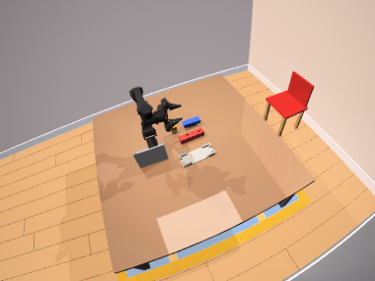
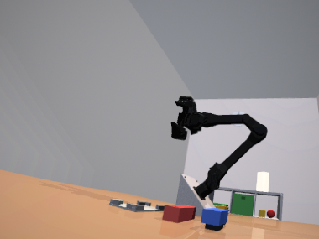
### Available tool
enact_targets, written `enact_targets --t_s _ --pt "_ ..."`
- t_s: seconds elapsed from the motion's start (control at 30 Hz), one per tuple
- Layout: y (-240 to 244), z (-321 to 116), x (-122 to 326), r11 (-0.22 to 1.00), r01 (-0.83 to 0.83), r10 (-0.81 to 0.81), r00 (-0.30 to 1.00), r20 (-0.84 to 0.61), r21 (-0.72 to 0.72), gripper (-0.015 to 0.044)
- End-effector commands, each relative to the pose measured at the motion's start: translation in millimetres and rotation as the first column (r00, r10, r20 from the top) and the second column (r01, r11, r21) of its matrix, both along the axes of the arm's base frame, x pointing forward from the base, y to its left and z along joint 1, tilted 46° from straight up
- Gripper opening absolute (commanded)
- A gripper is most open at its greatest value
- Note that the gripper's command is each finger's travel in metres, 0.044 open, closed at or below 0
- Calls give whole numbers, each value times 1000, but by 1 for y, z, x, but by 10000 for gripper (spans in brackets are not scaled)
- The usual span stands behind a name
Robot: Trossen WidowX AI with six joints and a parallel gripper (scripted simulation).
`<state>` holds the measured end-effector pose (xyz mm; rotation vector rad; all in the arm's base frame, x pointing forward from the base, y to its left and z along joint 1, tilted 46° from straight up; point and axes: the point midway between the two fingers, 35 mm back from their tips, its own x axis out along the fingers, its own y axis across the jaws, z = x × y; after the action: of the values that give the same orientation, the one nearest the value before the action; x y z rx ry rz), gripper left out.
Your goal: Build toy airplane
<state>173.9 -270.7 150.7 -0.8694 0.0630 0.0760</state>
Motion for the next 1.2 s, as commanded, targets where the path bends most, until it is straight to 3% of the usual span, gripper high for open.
enact_targets --t_s 0.0,0.07,0.17,0.33,0.47,0.63,0.83,1.17 --pt "0 0 0 1000 0 0 1000 0 0 426" --pt "0 -4 4 998 4 -2 999 -32 62 440" --pt "13 -19 31 948 -1 54 986 -158 317 440" --pt "63 -42 81 748 50 265 892 -366 662 440" --pt "115 -58 106 576 218 441 729 -524 788 440" --pt "181 -69 115 468 493 601 431 -673 734 440" --pt "240 -71 104 498 712 652 69 -755 495 440" --pt "242 -71 103 501 718 651 54 -757 482 440"
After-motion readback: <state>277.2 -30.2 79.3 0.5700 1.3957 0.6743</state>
